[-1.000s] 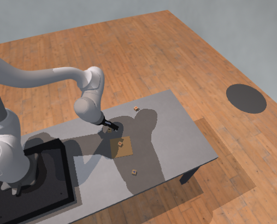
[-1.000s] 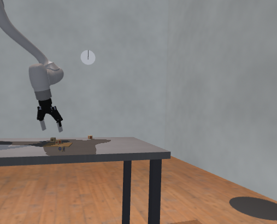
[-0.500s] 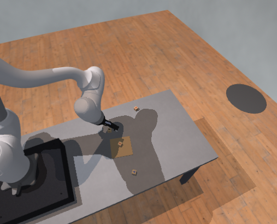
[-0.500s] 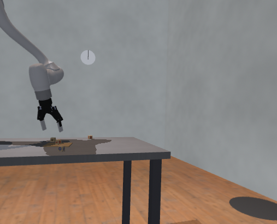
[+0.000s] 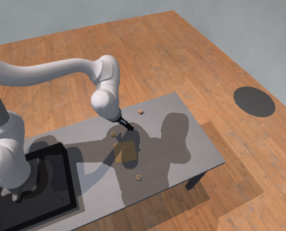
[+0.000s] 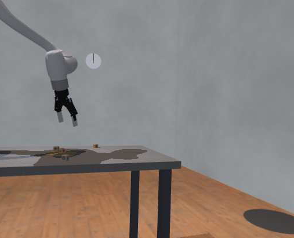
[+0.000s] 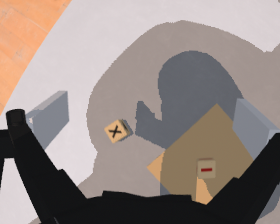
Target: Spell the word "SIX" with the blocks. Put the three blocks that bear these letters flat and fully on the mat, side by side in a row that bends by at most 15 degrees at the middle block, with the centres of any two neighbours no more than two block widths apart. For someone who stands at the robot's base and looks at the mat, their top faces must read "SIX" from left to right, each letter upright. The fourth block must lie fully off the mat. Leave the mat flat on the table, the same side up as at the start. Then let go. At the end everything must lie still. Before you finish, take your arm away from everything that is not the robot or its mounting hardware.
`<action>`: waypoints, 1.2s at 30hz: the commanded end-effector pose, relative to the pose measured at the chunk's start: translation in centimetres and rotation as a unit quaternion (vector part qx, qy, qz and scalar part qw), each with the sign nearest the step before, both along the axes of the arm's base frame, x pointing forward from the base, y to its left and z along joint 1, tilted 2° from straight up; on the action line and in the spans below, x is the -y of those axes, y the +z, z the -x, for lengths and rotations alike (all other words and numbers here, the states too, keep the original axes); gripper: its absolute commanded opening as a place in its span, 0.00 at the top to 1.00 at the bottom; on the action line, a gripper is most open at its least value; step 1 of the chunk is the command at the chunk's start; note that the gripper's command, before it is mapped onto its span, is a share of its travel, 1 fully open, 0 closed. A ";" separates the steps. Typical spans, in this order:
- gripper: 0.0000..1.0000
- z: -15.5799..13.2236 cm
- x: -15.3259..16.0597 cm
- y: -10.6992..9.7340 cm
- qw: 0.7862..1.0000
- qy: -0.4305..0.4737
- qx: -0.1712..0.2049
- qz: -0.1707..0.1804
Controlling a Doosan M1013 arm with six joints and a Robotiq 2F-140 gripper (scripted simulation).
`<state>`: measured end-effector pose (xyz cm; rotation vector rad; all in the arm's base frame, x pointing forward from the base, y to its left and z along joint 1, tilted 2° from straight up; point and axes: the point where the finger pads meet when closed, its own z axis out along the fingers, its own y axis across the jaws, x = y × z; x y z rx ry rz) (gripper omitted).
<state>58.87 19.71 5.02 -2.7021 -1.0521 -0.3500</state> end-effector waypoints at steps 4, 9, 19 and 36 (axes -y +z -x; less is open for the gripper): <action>0.00 -2.4 2.2 4.5 0.998 -0.052 -0.036 0.011; 0.00 -5.1 7.2 11.7 0.987 -0.142 -0.073 0.035; 0.00 -6.4 15.4 21.9 0.949 -0.282 -0.109 0.084; 0.00 -6.1 13.3 11.6 0.987 -0.136 -0.075 0.036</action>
